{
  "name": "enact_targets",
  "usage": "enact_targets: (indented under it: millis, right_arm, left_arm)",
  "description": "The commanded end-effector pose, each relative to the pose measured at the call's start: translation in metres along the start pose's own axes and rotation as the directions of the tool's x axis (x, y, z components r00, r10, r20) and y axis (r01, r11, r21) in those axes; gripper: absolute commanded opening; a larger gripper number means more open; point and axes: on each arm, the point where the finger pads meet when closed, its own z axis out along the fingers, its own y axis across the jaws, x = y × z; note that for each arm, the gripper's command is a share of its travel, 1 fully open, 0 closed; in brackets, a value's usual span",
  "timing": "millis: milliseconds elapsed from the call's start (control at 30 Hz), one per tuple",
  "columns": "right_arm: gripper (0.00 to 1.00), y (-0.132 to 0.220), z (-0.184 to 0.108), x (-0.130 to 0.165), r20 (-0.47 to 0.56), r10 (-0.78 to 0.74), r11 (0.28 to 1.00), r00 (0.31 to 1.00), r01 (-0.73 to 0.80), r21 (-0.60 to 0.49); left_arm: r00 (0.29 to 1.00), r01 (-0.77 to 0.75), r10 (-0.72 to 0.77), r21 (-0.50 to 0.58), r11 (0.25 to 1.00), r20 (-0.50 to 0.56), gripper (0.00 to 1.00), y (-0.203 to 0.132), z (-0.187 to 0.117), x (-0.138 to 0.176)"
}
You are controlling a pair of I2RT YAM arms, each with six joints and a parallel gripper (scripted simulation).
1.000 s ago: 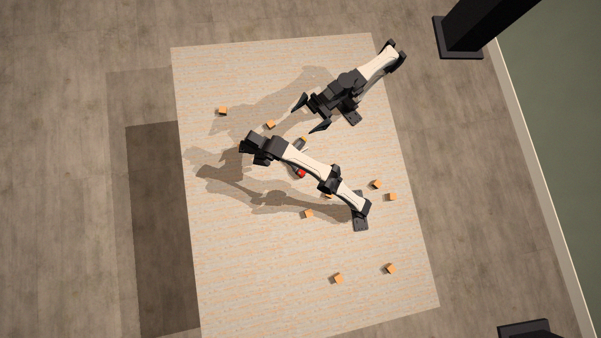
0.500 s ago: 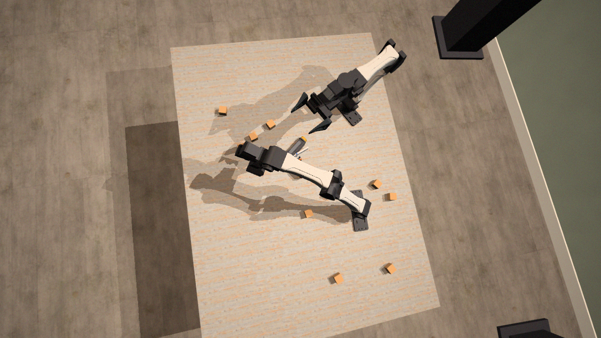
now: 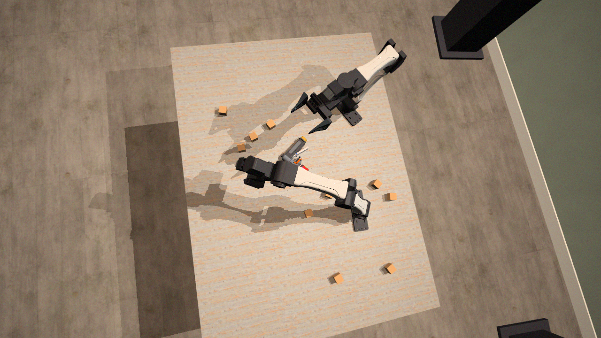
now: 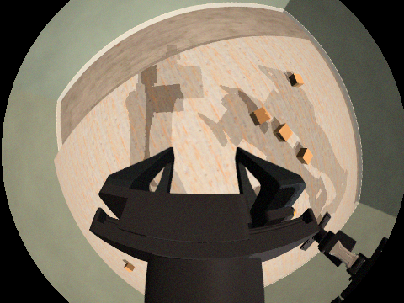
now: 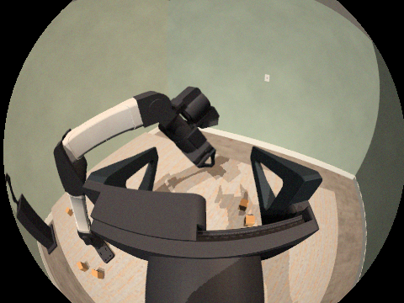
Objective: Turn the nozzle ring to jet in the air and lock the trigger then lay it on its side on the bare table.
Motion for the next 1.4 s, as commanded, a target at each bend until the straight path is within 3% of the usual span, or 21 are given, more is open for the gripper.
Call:
enact_targets:
  millis: [0, 433, 533, 1000, 1100, 1367]
  right_arm:
    - [1.00, 0.000, 0.001, -0.004, 0.015, -0.008, 1.000, 1.000, 0.008, -0.005]
    - [1.00, 0.000, 0.001, -0.004, 0.015, -0.008, 1.000, 1.000, 0.008, -0.005]
    - [1.00, 0.000, 0.001, -0.004, 0.015, -0.008, 1.000, 1.000, 0.008, -0.005]
    - [1.00, 0.000, 0.001, -0.004, 0.015, -0.008, 1.000, 1.000, 0.008, -0.005]
    - [1.00, 0.000, 0.001, -0.004, 0.015, -0.008, 1.000, 1.000, 0.008, -0.005]
    - [1.00, 0.000, 0.001, -0.004, 0.015, -0.008, 1.000, 1.000, 0.008, -0.005]
  left_arm:
    - [0.992, 0.032, -0.032, -0.002, 0.999, 0.124, 0.64, 0.009, -0.015, -0.017]
    - [0.919, 0.113, -0.082, -0.059, 0.992, 0.386, 0.64, 0.066, -0.095, -0.031]
    - [0.912, 0.112, -0.078, -0.061, 0.992, 0.403, 0.64, 0.067, -0.100, -0.031]
    - [0.744, 0.211, -0.065, -0.141, 0.967, 0.665, 0.64, 0.118, -0.195, -0.012]
    - [0.732, 0.216, -0.064, -0.142, 0.966, 0.679, 0.64, 0.120, -0.199, -0.009]
    - [0.603, 0.273, -0.016, -0.187, 0.944, 0.798, 0.64, 0.139, -0.251, 0.019]
